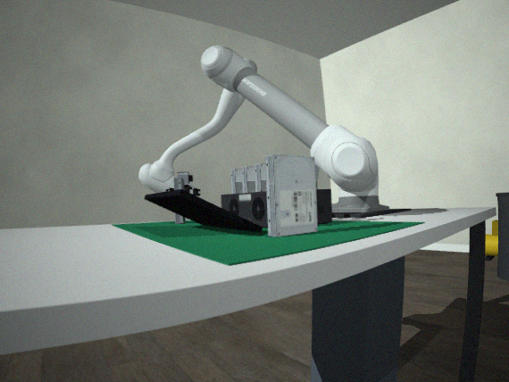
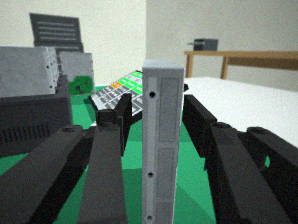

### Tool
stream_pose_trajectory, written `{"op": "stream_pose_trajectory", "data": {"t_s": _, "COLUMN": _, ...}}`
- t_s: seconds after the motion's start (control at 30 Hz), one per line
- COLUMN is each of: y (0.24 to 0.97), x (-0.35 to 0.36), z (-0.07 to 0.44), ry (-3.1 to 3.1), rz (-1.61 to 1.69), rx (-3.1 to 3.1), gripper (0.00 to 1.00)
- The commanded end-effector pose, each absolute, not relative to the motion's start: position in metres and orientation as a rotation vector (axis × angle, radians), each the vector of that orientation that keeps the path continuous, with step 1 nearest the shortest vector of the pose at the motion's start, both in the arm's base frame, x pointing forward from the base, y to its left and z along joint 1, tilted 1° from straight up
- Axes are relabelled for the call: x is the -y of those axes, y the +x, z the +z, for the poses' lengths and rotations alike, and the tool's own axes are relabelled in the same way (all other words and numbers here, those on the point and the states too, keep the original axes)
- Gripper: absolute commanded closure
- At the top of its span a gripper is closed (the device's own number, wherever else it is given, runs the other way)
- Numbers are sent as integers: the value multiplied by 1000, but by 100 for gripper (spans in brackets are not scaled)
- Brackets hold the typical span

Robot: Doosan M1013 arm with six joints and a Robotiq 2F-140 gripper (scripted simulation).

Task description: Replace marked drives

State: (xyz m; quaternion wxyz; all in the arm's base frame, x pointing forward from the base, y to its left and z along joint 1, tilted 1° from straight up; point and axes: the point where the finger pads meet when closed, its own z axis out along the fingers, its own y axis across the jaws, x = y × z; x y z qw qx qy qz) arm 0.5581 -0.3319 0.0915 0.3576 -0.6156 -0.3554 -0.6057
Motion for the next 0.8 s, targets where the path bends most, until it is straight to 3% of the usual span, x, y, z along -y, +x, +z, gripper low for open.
{"op": "stream_pose_trajectory", "data": {"t_s": 0.0, "y": 558, "x": 332, "z": 92, "ry": -1589, "rz": -1564, "rx": 918, "gripper": 60}}
{"op": "stream_pose_trajectory", "data": {"t_s": 0.77, "y": 557, "x": 335, "z": 92, "ry": -1589, "rz": -1564, "rx": 918, "gripper": 60}}
